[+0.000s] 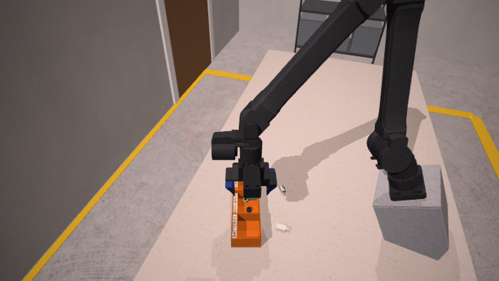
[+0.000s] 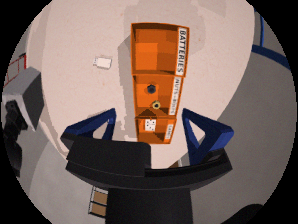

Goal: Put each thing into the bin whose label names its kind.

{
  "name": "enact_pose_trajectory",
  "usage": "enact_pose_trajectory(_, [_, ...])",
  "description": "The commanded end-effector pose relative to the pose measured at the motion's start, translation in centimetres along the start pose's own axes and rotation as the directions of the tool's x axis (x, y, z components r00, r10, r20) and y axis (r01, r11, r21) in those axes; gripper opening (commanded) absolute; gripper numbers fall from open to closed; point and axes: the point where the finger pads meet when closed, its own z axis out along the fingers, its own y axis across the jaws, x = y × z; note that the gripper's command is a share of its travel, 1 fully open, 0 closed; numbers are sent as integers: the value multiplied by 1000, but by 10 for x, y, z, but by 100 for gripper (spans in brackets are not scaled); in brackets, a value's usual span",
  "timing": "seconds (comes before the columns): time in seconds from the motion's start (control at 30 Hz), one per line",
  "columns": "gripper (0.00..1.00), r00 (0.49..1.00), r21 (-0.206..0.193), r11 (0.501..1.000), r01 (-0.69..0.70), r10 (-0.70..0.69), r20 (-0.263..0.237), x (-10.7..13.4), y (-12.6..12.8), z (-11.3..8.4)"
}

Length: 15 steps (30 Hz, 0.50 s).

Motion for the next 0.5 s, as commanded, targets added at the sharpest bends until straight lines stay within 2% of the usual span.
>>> enact_pose_trajectory(0.0, [100, 1000, 83, 996, -19, 19, 3, 1, -32, -36])
enact_pose_trajectory(0.47, [100, 1000, 89, 996, -22, 22, 6, 2, -30, -96])
